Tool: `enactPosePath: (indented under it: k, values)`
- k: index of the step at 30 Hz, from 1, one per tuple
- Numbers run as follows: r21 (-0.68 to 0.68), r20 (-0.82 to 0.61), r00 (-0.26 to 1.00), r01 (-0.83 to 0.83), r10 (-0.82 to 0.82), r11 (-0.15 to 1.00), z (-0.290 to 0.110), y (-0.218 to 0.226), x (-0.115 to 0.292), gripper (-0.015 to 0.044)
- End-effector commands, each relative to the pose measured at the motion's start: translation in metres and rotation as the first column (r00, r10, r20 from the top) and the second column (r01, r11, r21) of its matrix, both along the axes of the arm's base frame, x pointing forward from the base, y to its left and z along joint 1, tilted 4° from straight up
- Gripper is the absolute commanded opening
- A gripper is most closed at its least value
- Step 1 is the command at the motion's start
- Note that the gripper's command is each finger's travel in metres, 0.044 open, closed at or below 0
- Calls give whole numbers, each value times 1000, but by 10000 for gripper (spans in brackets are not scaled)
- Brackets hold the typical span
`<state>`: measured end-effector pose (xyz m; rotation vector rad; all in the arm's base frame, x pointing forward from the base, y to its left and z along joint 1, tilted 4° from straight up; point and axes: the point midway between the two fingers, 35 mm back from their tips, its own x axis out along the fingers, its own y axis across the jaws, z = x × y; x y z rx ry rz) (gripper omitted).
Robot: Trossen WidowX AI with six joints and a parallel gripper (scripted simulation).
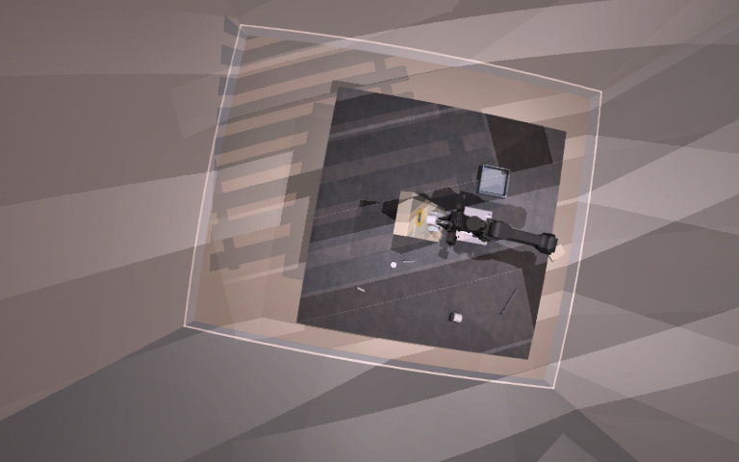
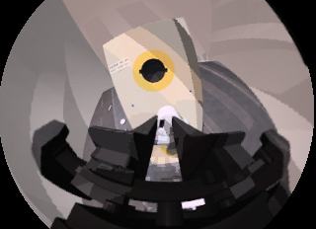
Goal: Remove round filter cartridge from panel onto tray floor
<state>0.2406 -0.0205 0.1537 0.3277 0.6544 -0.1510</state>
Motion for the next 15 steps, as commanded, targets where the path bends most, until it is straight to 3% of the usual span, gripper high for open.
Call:
enactPosePath:
  k: [1, 5, 9, 15]
  values:
    - [0, 8, 1000, -8, 8, 1000, 21, 0, 12, 99]
    - [-1, 10, 1000, -8, 8, 1000, 58, -3, 34, 99]
    - [-1, 10, 1000, -8, 8, 1000, 64, -3, 38, 99]
    - [-3, 22, 1000, -5, 5, 1000, 110, -5, 41, 256]
